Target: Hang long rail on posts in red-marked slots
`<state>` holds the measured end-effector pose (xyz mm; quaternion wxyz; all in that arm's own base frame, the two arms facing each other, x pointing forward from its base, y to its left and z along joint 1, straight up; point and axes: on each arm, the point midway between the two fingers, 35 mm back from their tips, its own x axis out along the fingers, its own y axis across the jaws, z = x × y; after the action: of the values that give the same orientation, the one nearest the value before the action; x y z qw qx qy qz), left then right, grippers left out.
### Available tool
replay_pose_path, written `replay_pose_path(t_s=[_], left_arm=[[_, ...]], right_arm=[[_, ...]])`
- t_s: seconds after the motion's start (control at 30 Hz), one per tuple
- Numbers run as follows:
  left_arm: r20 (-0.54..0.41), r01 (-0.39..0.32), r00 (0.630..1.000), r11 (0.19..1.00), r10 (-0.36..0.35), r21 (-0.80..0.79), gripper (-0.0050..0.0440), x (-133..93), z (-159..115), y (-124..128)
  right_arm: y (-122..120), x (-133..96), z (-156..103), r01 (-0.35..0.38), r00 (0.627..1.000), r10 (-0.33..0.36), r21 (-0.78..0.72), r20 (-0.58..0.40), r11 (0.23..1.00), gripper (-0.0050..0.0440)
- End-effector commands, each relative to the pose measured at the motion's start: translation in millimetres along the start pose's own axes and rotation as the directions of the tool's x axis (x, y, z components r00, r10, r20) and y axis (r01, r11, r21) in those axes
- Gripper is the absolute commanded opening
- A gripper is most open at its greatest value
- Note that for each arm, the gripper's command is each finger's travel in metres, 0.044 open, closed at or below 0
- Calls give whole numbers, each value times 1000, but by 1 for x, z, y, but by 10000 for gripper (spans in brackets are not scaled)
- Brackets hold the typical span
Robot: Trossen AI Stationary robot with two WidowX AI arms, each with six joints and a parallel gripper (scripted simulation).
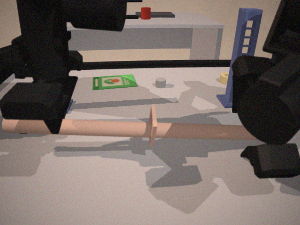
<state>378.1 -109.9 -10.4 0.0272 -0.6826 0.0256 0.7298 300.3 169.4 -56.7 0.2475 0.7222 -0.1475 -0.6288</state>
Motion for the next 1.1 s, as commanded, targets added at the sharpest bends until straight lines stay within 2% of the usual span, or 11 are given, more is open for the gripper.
replay_pose_path(t_s=[0.0,0.1,0.33,0.73,0.9,0.97,1.07], left_arm=[[-2,1,1000,1000,-1,-2,0,0,-1,0],[-2,1,1000,1000,-1,-2,0,0,-1,0],[-2,1,1000,1000,-1,-2,0,0,-1,0],[-2,1,1000,1000,-1,-2,0,0,-1,0],[-3,1,1000,1000,-1,-2,0,0,-1,0],[-3,1,1000,1000,-1,-2,0,0,-1,0],[-3,1,1000,1000,-1,-2,0,0,-1,0]], right_arm=[[0,0,0,-1,1000,1,0,0,1000,440],[0,-5,0,-1,1000,1,0,0,1000,440],[2,-50,3,-2,1000,2,1,0,1000,440],[0,-50,0,-2,1000,2,1,0,1000,440],[2,-47,0,38,999,-38,4,15,999,320],[2,-47,0,38,999,-38,4,15,999,320],[5,-42,0,95,995,-95,10,32,995,248]])
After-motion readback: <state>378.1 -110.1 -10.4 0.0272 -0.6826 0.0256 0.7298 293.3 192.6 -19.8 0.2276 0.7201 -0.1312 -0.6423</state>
